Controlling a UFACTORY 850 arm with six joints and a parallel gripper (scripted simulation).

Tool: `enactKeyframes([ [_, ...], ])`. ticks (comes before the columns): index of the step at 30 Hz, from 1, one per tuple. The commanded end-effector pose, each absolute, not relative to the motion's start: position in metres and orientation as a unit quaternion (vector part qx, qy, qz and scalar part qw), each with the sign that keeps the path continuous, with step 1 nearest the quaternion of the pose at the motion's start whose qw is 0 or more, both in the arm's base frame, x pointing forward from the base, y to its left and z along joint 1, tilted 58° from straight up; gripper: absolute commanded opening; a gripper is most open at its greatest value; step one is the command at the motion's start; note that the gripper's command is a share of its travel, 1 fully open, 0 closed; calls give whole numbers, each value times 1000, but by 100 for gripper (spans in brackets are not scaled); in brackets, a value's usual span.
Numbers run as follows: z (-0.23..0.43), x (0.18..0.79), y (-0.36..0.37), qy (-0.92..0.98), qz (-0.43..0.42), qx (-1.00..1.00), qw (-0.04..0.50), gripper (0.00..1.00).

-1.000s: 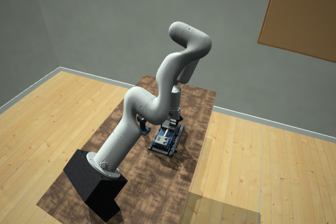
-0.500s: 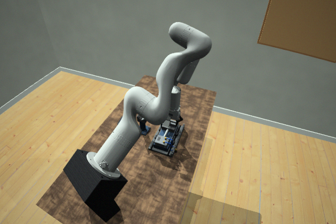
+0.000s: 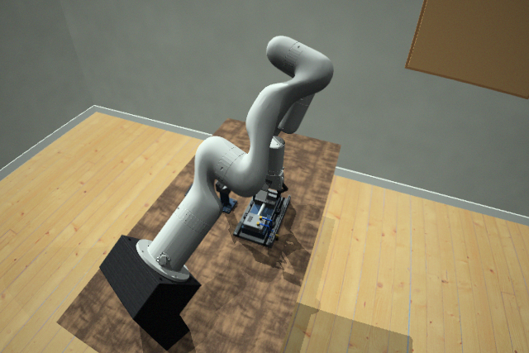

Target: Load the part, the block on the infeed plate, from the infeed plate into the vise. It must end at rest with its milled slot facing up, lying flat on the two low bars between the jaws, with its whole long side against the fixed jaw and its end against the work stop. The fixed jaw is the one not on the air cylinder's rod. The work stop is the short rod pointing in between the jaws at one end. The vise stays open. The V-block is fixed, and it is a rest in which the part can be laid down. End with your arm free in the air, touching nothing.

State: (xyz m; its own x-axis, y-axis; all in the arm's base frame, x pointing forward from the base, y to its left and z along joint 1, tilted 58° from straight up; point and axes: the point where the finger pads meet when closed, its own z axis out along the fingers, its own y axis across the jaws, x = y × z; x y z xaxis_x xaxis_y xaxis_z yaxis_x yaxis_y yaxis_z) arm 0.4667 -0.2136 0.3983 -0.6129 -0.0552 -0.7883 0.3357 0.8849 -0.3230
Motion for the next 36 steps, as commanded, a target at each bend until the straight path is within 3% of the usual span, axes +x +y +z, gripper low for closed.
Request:
enactKeyframes([
  [1,398,468,-214,869,-226,81,433,0],
  [36,394,473,-218,869,-226,81,433,0],
])
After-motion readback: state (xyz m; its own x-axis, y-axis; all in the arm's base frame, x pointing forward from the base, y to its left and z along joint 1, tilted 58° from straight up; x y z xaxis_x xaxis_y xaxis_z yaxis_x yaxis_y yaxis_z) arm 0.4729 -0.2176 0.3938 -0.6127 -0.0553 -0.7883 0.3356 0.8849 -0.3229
